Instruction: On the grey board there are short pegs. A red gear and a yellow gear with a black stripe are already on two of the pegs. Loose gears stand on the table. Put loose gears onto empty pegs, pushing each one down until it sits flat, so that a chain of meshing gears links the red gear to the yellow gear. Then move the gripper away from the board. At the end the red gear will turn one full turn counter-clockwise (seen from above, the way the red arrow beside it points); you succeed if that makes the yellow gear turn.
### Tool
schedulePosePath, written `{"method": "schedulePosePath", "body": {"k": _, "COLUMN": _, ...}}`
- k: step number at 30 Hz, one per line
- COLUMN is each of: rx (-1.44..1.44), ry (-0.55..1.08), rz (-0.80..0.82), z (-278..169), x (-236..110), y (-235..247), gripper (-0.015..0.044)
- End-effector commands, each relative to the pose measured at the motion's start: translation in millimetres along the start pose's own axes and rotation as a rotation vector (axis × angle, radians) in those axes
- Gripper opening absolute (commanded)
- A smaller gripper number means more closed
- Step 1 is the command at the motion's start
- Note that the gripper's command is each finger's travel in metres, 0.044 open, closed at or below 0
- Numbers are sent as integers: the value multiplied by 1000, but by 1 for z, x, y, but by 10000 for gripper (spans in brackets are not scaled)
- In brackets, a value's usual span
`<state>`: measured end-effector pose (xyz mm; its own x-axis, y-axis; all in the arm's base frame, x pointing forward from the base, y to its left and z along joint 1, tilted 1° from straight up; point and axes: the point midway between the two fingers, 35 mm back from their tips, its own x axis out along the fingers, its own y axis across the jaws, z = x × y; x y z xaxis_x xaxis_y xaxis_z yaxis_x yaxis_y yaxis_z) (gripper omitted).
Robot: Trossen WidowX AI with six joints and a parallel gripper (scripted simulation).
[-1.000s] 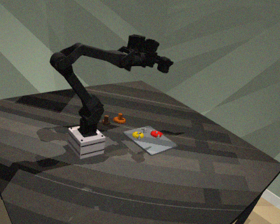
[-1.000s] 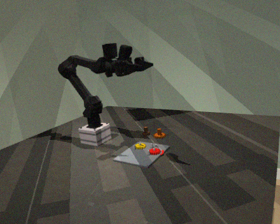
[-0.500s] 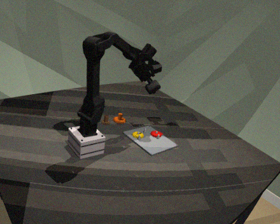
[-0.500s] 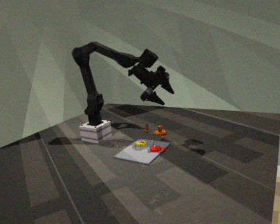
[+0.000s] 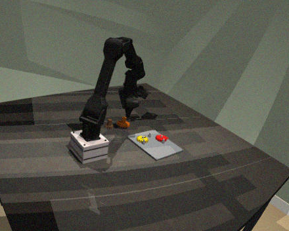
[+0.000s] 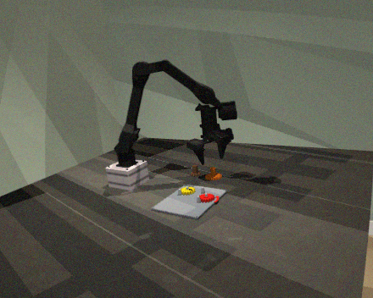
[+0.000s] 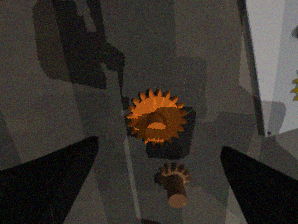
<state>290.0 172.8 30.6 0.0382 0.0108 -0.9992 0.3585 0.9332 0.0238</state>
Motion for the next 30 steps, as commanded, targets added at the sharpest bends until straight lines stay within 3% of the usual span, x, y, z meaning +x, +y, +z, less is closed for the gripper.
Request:
{"method": "schedulePosePath", "body": {"k": 1, "rx": 16, "ry": 7, "rz": -3, "z": -2, "x": -2, "y": 1, "gripper": 440}}
{"method": "schedulePosePath", "body": {"k": 30, "rx": 16, "ry": 7, "rz": -4, "z": -3, "x": 41, "y": 1, "gripper": 440}}
